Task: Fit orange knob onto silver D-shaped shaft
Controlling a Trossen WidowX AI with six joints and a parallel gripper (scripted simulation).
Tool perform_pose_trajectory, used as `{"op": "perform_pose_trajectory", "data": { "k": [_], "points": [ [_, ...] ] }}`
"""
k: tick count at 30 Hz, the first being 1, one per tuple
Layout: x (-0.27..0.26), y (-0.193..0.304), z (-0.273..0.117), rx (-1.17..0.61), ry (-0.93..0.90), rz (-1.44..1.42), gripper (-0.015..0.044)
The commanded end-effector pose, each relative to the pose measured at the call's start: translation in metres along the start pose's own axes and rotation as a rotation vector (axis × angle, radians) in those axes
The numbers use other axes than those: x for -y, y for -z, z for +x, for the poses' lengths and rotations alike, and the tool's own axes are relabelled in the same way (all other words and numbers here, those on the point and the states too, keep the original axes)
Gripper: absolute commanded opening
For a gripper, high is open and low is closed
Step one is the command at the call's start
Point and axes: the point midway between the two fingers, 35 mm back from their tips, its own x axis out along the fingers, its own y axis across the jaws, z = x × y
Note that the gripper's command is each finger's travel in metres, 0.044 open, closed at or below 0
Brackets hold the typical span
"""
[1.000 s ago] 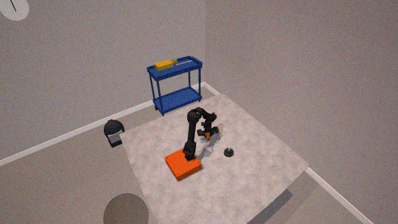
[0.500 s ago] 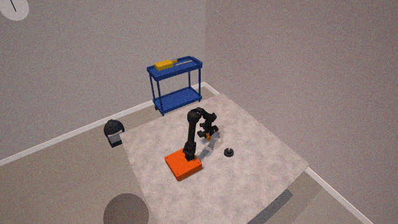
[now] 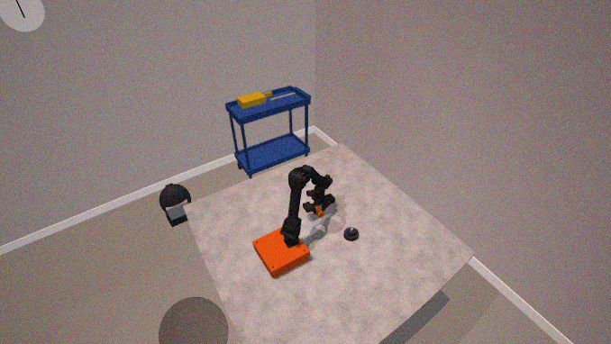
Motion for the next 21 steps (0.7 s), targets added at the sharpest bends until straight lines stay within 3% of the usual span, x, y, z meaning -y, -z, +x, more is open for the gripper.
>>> {"op": "perform_pose_trajectory", "data": {
  "k": [1,17,21],
  "points": [
    [0.0001,0.0,-0.0001,0.0,0.0,0.0,0.026],
    [0.0001,0.0,-0.0001,0.0,0.0,0.0,0.026],
    [0.0001,0.0,-0.0001,0.0,0.0,0.0,0.0365]
  ]
}}
